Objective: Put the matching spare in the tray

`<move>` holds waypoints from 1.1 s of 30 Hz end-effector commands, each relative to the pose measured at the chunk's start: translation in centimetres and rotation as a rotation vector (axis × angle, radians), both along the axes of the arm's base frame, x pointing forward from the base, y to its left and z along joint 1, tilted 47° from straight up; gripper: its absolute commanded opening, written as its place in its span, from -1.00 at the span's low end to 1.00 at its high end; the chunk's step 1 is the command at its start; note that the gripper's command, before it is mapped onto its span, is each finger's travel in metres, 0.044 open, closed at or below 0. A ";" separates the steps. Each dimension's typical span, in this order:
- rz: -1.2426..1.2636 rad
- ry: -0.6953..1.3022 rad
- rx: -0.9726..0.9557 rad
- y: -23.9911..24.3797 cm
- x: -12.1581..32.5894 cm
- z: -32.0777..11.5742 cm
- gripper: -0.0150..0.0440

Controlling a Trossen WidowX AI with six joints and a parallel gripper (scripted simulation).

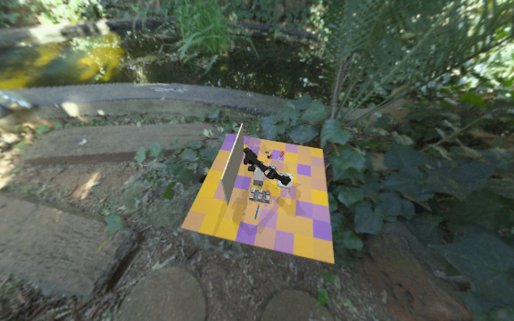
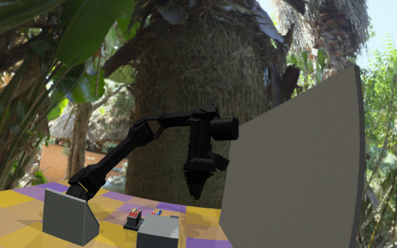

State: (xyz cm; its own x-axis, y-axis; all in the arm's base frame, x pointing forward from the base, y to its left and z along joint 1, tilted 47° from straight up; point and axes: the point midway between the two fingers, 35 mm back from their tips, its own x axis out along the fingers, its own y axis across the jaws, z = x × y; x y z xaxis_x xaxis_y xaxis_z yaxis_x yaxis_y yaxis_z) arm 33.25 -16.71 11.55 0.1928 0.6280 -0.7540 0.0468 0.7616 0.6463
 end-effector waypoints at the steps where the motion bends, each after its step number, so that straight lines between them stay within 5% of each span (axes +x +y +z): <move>1: -0.014 -0.008 0.005 -0.2 0.3 0.4 1.00; 14: -0.062 0.036 0.015 -0.8 -0.4 -0.4 1.00; 23: -0.700 0.616 0.184 -5.5 -11.0 -10.5 1.00; 33: -1.211 1.132 0.371 -3.5 -21.2 -16.9 1.00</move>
